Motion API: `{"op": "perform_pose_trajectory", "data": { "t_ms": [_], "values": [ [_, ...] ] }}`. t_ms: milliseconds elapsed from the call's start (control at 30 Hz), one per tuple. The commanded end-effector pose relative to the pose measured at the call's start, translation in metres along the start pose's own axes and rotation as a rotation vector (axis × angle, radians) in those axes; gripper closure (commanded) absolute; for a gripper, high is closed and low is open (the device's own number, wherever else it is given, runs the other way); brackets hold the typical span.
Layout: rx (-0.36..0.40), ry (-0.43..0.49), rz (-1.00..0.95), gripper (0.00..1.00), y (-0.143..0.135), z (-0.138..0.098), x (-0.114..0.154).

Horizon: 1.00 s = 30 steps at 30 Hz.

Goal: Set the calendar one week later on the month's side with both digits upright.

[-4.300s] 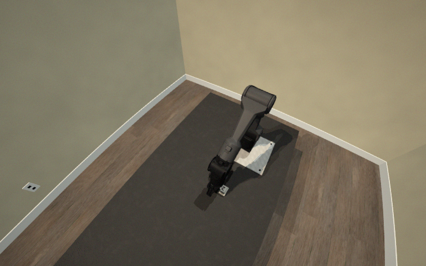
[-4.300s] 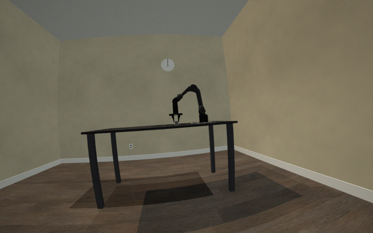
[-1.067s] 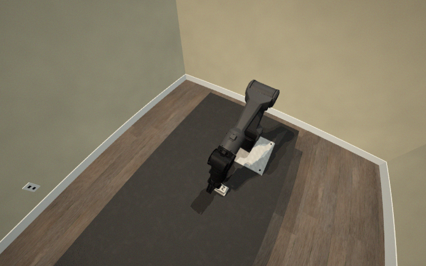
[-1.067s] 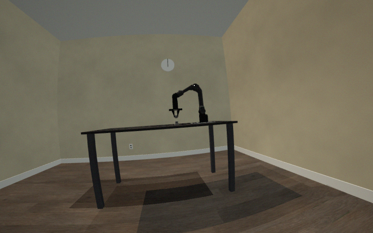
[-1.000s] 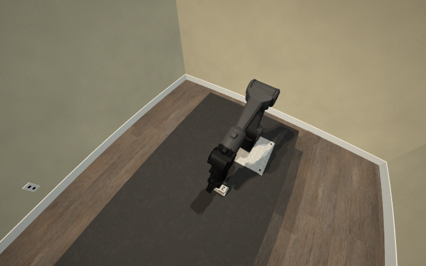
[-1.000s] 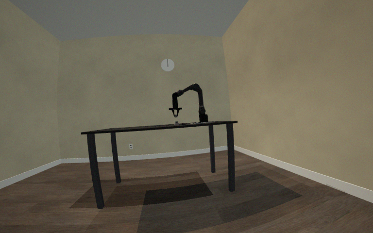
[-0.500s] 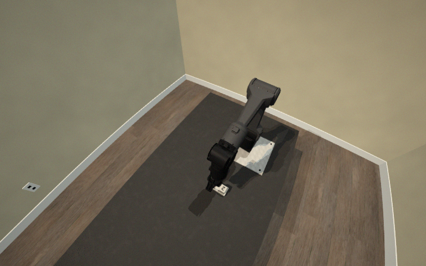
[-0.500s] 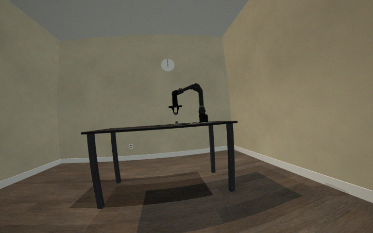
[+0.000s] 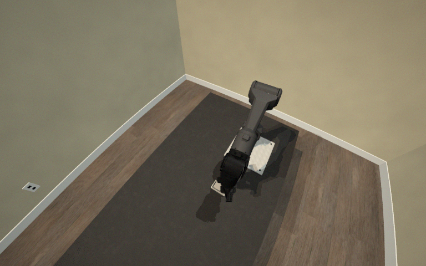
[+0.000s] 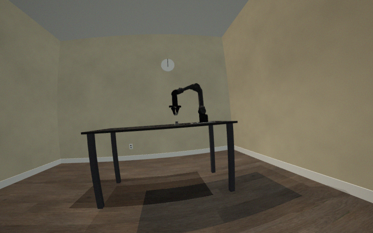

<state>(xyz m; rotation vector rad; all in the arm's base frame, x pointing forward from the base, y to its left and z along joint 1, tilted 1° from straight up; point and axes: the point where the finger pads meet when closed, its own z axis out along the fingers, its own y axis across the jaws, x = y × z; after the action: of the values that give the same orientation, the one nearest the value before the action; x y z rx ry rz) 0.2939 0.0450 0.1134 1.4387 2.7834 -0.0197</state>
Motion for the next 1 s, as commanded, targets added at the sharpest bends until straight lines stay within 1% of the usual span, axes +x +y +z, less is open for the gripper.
{"op": "perform_pose_trajectory", "data": {
  "t_ms": [0, 100, 133, 167, 200, 267, 300, 400, 500, 600, 967],
  "values": [
    [-0.003, 0.000, -0.175, 0.67, 0.009, 0.001, 0.011],
    [-0.003, -0.001, -0.195, 0.67, 0.009, 0.001, 0.012],
    [-0.003, 0.000, -0.304, 0.67, 0.014, 0.001, 0.019],
    [-0.003, -0.001, -0.380, 0.67, 0.017, 0.002, 0.025],
    [-0.004, -0.001, -0.412, 0.67, 0.018, 0.002, 0.027],
    [-0.004, -0.001, -0.596, 0.67, 0.024, 0.003, 0.040],
    [-0.004, -0.001, -0.614, 0.67, 0.025, 0.003, 0.042],
    [-0.004, -0.001, -0.856, 0.67, 0.033, 0.004, 0.059],
    [-0.003, -0.001, -0.994, 0.67, 0.036, 0.005, 0.070],
    [-0.004, -0.003, -1.034, 0.67, 0.037, 0.005, 0.073],
    [-0.004, -0.003, -1.033, 0.67, 0.037, 0.005, 0.073]
  ]
}}
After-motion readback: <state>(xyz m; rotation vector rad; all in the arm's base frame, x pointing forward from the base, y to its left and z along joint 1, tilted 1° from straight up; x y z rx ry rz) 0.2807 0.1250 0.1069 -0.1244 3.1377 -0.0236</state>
